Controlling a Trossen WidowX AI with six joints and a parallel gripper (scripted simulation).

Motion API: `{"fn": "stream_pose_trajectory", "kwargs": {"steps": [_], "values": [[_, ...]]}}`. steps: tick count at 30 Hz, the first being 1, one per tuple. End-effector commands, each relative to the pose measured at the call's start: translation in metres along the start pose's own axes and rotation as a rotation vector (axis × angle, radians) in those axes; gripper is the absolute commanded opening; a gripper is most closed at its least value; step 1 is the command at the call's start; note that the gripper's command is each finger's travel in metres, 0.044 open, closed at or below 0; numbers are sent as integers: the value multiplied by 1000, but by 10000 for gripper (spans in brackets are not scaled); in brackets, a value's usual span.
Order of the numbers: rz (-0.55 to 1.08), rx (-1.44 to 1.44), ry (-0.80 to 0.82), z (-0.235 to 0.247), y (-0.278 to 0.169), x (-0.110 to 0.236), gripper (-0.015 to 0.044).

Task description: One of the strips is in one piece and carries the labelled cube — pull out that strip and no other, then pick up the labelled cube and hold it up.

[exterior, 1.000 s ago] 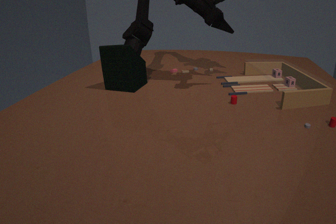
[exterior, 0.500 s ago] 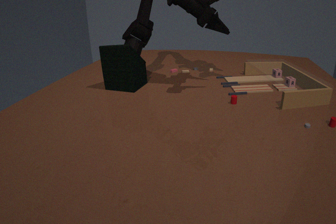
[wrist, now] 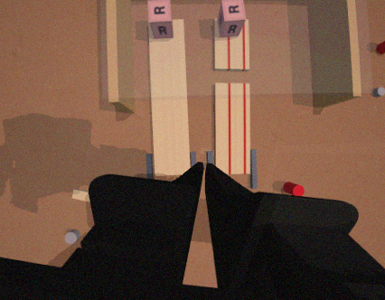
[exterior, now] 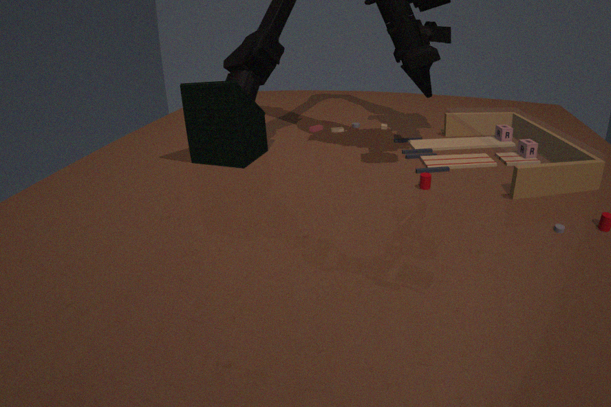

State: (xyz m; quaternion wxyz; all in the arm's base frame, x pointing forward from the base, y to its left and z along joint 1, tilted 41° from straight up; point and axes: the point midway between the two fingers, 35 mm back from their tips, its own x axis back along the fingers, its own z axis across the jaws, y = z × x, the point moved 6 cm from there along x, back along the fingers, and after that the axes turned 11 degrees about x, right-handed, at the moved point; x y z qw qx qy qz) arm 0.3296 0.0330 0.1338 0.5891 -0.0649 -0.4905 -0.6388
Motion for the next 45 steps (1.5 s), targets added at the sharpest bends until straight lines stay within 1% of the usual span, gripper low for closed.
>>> {"fn": "stream_pose_trajectory", "kwargs": {"steps": [1, 15, 45], "values": [[307, 148, 121, 31, 19, -35, 0], [324, 157, 129, 35, 26, -41, 0], [323, 157, 130, 38, 10, -87, 0]]}}
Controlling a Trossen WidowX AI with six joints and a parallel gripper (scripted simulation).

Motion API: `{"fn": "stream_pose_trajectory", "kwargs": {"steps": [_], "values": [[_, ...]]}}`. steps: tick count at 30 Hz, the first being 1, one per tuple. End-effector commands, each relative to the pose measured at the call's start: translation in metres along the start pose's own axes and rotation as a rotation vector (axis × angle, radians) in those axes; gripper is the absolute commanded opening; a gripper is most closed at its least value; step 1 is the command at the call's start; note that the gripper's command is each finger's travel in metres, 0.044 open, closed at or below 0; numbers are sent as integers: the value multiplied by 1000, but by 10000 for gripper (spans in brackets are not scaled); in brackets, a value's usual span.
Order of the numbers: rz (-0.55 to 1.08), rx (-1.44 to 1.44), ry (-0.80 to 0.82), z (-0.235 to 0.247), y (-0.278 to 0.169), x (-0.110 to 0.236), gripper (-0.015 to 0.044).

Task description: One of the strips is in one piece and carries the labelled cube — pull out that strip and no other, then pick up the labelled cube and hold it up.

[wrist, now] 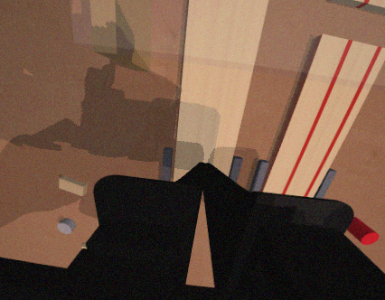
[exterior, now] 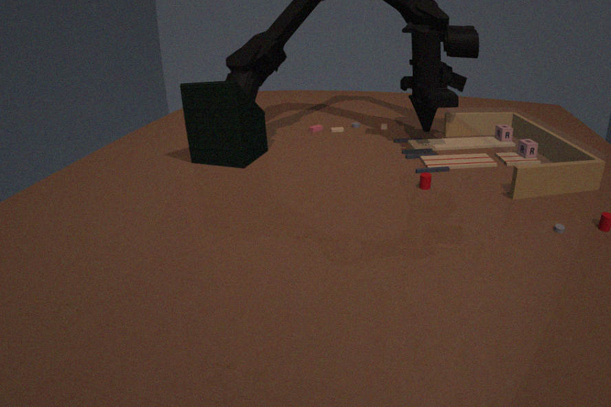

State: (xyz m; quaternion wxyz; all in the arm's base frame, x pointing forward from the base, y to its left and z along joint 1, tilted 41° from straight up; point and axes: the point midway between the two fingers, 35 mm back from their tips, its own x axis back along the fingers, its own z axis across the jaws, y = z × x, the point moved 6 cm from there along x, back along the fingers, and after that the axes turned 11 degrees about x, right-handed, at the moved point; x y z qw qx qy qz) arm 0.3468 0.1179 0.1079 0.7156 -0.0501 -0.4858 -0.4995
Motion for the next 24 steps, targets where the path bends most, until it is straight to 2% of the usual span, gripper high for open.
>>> {"fn": "stream_pose_trajectory", "kwargs": {"steps": [1, 12, 24], "values": [[9, -9, 1, 0, -3, -9, 0], [8, -10, 2, 0, -5, -26, 0], [8, -10, 2, 0, -5, -26, 0]]}}
